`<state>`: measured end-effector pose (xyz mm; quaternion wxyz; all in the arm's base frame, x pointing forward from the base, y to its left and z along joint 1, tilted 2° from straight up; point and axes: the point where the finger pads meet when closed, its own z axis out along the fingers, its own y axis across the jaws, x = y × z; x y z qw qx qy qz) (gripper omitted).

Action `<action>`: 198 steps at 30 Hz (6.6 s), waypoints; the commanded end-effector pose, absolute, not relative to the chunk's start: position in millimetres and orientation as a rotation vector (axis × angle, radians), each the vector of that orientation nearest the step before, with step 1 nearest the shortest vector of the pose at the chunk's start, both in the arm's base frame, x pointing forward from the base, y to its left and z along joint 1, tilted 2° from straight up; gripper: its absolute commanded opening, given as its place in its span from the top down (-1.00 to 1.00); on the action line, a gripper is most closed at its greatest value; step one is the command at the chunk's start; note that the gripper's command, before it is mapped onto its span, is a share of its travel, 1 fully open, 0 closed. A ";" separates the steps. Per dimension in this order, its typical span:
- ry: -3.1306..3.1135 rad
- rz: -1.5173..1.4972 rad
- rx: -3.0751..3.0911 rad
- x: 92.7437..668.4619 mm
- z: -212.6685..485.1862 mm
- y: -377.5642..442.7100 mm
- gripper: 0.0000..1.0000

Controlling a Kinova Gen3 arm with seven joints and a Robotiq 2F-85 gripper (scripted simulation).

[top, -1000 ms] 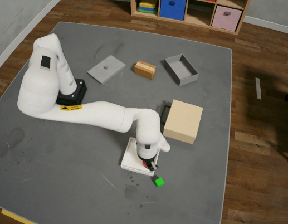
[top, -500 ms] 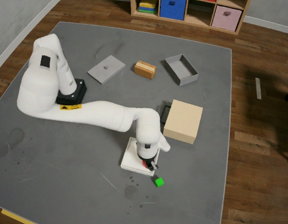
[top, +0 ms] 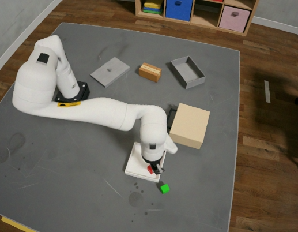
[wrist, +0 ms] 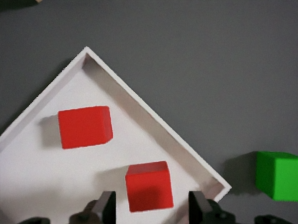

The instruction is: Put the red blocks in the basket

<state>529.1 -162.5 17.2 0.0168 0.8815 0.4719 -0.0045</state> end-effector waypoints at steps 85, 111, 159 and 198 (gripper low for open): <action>1.707 0.077 2.621 434.4 124.6 154.2 -0.02; 1.869 0.001 2.511 132.9 106.1 276.5 -0.02; 1.876 -0.021 2.478 68.9 99.3 253.4 0.05; 1.876 -0.021 2.478 69.2 65.5 252.3 0.05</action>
